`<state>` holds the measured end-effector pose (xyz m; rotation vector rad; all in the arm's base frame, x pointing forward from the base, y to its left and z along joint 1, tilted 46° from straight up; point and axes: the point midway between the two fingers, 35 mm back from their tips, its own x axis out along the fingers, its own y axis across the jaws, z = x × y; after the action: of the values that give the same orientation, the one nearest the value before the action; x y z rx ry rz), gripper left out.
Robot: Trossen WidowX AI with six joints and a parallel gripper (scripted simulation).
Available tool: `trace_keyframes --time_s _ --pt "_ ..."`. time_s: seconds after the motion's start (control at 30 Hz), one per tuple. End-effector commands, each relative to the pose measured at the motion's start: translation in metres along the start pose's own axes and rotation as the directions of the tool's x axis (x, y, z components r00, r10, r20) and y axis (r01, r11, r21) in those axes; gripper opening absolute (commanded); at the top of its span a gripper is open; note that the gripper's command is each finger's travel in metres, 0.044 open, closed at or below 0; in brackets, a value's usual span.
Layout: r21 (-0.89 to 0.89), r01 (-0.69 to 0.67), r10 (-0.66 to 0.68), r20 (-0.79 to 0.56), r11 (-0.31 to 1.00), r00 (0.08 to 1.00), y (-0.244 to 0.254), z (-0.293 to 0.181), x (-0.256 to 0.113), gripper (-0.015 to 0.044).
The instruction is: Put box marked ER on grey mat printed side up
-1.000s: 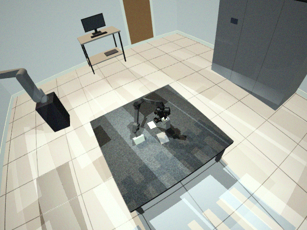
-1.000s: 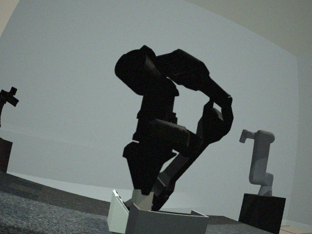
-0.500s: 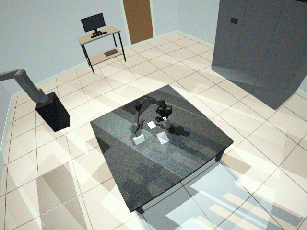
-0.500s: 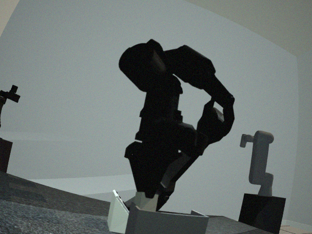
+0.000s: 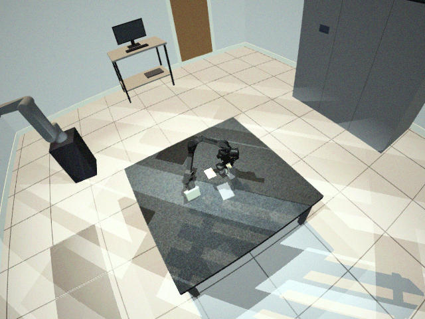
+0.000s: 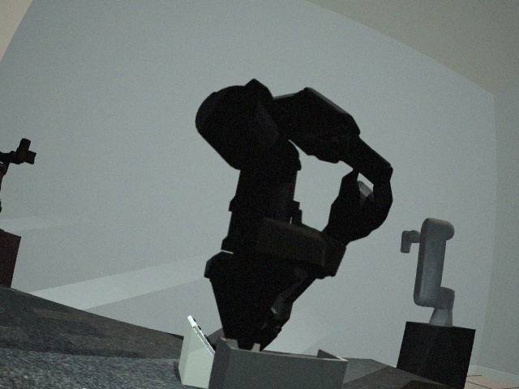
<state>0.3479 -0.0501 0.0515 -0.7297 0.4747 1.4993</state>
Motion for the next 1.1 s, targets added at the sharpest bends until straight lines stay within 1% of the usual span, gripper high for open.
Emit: trace_keyframes --time_s 0.0,0.37,0.57,0.93,0.97,1.03,1.07 --pt "0.001 0.001 -0.001 0.005 1.000 1.000 0.000 0.001 0.007 0.0159" --pt "0.001 0.001 -0.001 0.006 1.000 1.000 0.000 0.002 0.024 0.0159" --pt "0.000 -0.004 0.004 0.006 1.000 1.000 0.000 0.002 0.025 0.0159" --pt "-0.002 -0.122 0.122 0.006 0.993 0.993 -0.017 0.001 0.027 0.0159" --pt "0.003 -0.084 0.084 0.009 0.996 0.996 -0.013 0.001 0.024 0.0185" --pt "0.003 -0.084 0.084 0.009 0.996 0.996 -0.013 0.001 0.024 0.0238" --pt "0.003 -0.084 0.084 0.009 0.996 0.996 -0.013 0.001 0.024 0.0243"
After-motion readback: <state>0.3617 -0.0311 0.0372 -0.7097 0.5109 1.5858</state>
